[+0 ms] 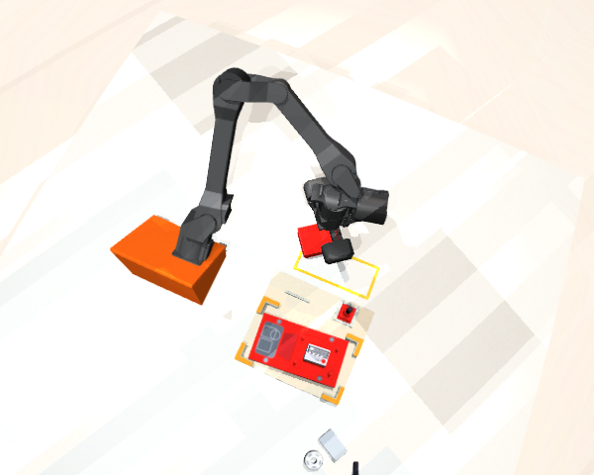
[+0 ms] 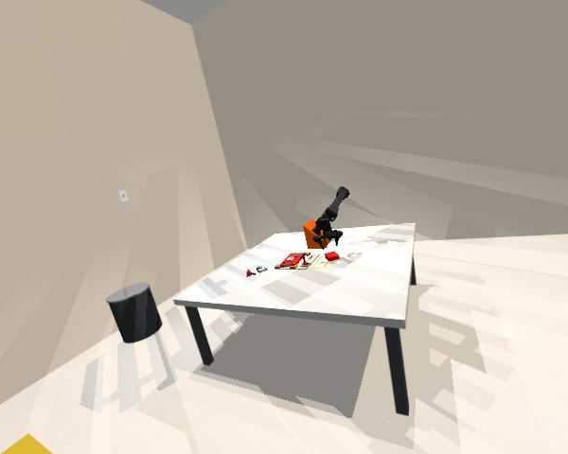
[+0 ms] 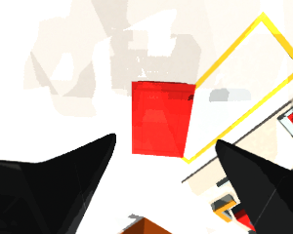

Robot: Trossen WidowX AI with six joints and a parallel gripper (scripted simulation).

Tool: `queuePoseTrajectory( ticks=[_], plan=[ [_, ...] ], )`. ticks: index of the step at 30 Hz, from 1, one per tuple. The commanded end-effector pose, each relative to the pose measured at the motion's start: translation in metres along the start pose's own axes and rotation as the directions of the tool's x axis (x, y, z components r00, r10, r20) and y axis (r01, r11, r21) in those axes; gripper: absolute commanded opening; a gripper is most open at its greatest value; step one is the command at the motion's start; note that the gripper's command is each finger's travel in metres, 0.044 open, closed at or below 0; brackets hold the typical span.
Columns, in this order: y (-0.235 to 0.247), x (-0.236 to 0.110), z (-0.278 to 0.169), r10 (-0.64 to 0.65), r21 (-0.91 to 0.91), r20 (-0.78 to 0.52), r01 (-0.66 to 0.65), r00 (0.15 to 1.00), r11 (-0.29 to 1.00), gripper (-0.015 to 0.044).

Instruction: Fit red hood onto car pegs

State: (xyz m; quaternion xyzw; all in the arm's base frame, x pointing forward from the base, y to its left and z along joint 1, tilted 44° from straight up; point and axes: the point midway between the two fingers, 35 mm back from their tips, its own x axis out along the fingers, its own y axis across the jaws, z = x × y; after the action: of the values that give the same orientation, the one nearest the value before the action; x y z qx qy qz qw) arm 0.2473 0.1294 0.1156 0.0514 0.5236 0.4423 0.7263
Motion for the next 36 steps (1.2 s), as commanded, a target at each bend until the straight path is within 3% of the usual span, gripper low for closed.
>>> queuePoseTrajectory(
  ticks=[1, 36],
  plan=[
    [-0.001, 0.005, -0.003, -0.001, 0.011, -0.008, 0.001, 1.000, 1.000, 0.0440],
    [0.003, 0.038, -0.002, 0.002, 0.011, -0.005, -0.002, 1.000, 1.000, 0.0440]
  ],
)
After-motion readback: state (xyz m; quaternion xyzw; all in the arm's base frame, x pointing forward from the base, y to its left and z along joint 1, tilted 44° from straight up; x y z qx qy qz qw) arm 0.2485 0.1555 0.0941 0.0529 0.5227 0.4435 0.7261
